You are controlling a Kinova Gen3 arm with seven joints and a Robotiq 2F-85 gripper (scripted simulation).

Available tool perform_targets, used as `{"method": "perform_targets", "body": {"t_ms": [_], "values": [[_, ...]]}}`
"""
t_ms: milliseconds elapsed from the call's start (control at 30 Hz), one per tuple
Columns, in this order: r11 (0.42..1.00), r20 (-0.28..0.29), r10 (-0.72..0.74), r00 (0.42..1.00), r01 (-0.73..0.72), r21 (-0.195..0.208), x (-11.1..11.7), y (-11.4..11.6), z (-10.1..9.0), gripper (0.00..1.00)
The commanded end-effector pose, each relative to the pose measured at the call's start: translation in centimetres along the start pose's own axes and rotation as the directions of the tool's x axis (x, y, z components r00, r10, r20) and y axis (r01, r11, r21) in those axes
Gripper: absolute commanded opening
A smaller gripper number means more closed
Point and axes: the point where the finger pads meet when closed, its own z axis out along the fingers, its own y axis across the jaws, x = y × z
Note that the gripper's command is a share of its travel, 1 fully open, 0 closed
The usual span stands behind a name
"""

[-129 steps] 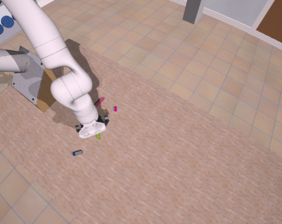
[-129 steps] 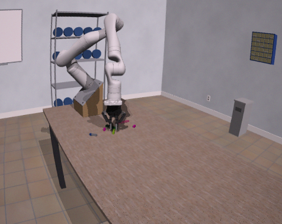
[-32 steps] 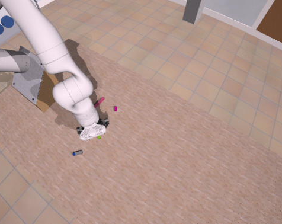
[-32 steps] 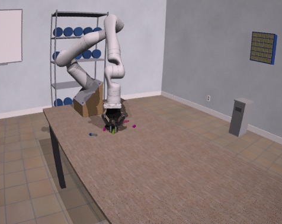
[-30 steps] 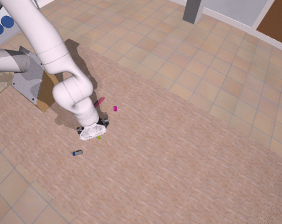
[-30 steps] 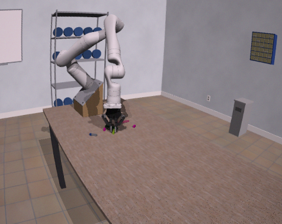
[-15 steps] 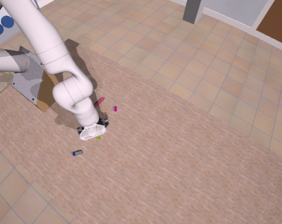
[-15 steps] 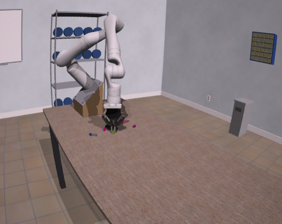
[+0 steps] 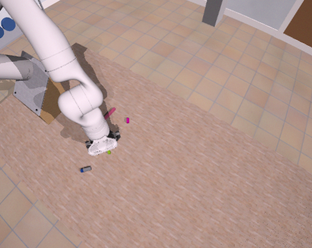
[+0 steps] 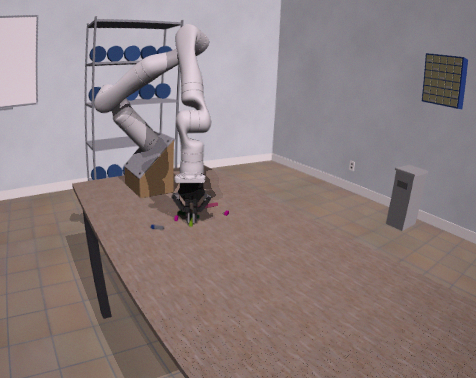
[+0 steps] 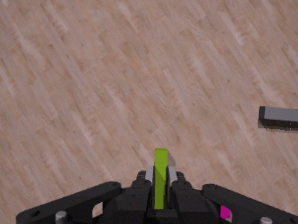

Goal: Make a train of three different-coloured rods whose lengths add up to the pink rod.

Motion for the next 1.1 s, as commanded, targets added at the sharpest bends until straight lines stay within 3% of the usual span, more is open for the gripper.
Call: {"method": "perform_targets", "body": {"t_ms": [0, 200, 633, 1067], "values": [[1.000, -0.006, -0.011, 1.000, 0.011, 0.004, 0.2, -0.2, 0.1, 0.05], [1.000, -0.004, -0.008, 1.000, 0.008, 0.001, 0.1, 0.0, -0.9, 0.05], [1.000, -0.007, -0.013, 1.000, 0.013, 0.006, 0.1, -0.4, -9.3, 0.05], [1.000, -0.006, -0.012, 1.000, 0.012, 0.005, 0.1, -0.3, -9.9, 0.05]]}}
